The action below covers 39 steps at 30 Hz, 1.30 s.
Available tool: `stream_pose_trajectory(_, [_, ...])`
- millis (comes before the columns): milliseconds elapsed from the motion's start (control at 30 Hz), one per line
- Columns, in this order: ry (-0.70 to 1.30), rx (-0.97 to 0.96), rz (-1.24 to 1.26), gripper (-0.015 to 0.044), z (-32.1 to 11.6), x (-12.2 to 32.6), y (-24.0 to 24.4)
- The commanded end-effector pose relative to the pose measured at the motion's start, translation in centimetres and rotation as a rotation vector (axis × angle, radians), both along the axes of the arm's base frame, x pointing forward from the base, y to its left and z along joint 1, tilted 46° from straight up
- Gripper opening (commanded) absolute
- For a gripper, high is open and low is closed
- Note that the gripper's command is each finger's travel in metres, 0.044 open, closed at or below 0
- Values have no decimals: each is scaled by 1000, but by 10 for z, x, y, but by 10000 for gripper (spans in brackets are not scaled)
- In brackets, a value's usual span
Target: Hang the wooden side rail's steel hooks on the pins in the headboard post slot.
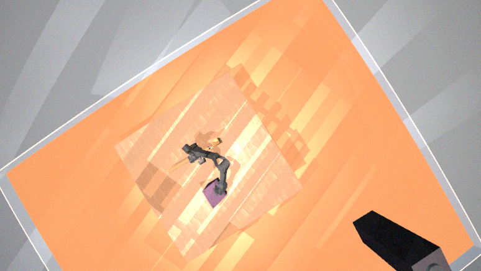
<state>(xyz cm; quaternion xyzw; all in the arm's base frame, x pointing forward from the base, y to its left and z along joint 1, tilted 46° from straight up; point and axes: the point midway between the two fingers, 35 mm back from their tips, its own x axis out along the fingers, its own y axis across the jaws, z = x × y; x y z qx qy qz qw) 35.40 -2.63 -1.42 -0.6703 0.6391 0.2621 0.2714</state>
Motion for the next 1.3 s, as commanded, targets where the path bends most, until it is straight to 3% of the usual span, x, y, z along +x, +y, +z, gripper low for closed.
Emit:
stream_pose_trajectory(0, [-6, 1, 8, 0, 3, 1, 4])
stream_pose_trajectory(1267, [-6, 1, 8, 0, 8, 1, 8])
